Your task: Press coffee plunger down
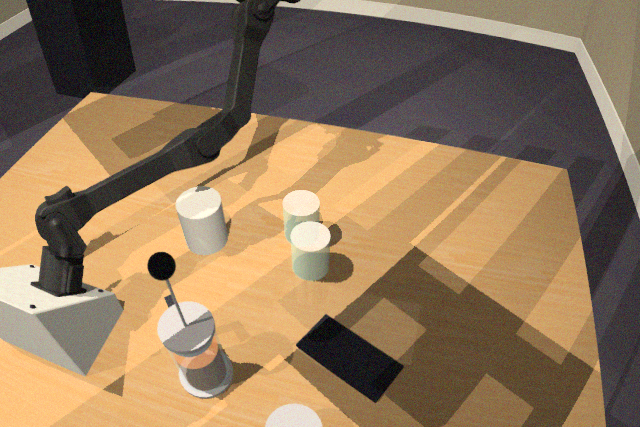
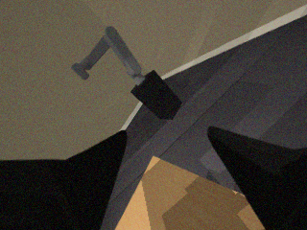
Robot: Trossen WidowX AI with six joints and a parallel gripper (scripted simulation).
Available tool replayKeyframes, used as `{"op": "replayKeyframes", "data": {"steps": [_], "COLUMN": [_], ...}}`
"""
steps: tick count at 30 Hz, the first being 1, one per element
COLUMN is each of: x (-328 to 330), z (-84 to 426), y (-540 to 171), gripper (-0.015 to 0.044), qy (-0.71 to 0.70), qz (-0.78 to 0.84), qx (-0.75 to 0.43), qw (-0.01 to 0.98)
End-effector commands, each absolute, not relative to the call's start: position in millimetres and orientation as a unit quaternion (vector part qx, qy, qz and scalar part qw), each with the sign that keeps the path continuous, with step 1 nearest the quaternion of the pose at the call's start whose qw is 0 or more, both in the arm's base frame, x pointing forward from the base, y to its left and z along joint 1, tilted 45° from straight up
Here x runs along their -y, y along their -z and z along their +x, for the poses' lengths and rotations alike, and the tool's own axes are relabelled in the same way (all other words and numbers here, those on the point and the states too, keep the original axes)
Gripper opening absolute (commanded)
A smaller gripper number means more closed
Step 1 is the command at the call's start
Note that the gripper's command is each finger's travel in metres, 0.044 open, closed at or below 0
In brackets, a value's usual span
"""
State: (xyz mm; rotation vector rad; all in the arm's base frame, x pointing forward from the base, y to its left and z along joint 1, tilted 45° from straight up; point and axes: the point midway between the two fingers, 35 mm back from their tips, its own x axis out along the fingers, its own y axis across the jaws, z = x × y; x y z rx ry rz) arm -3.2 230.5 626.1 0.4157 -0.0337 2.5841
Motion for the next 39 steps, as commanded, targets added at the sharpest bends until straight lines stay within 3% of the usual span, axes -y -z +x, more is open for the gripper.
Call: {"op": "replayKeyframes", "data": {"steps": [1, 6, 14, 23, 32, 39], "x": [-230, -199, -94, -22, 108, 206], "z": [-4, -28, -87, -110, -129, -112], "y": [-627, -639, -655, -651, -610, -551], "gripper": [0.0426, 0.044, 0.044, 0.044, 0.044, 0.044], "qy": [-0.954, -0.959, -0.954, -0.936, -0.868, -0.778], "qz": [0.154, 0.169, 0.209, 0.238, 0.257, 0.26], "qx": [0.014, 0.063, 0.195, 0.259, 0.374, 0.431], "qw": [0.258, 0.22, 0.085, -0.013, -0.203, -0.376]}}
